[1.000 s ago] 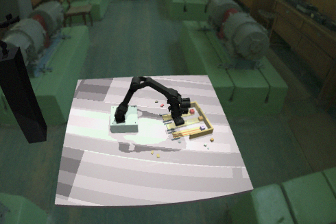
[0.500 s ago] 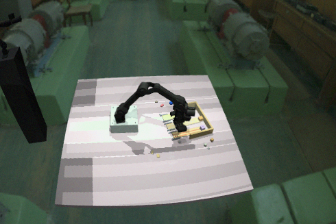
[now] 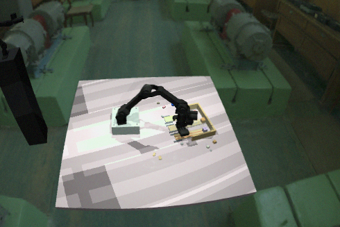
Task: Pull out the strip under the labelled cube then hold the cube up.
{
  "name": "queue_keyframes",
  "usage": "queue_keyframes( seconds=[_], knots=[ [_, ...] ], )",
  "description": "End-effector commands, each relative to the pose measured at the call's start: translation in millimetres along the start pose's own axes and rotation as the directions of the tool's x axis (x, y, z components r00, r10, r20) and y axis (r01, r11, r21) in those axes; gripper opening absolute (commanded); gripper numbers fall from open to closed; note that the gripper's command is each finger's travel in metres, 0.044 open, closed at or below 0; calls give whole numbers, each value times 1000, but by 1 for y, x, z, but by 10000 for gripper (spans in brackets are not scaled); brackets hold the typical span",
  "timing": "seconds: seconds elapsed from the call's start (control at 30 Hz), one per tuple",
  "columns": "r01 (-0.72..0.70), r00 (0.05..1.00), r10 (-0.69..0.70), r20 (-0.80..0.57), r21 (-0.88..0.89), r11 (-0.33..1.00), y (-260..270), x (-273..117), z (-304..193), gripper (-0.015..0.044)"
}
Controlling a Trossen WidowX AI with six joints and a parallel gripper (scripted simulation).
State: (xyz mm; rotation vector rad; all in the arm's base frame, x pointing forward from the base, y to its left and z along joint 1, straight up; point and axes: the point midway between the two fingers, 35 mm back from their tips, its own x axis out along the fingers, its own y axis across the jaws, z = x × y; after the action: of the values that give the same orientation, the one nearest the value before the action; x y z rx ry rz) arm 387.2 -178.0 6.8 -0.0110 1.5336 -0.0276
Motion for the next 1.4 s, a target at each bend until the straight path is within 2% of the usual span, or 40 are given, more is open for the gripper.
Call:
queue_keyframes(
  seconds=[0.0, 0.63, 1.37],
  knots=[
    [-5, 1000, 5, -7, -3, 1000, 2, 9, -2, 0],
    [-6, 1000, 6, -7, -3, 1000, 6, 40, -2, 0],
    [-6, 1000, 6, -7, -3, 1000, 6, 42, -2, 0]
  ],
)
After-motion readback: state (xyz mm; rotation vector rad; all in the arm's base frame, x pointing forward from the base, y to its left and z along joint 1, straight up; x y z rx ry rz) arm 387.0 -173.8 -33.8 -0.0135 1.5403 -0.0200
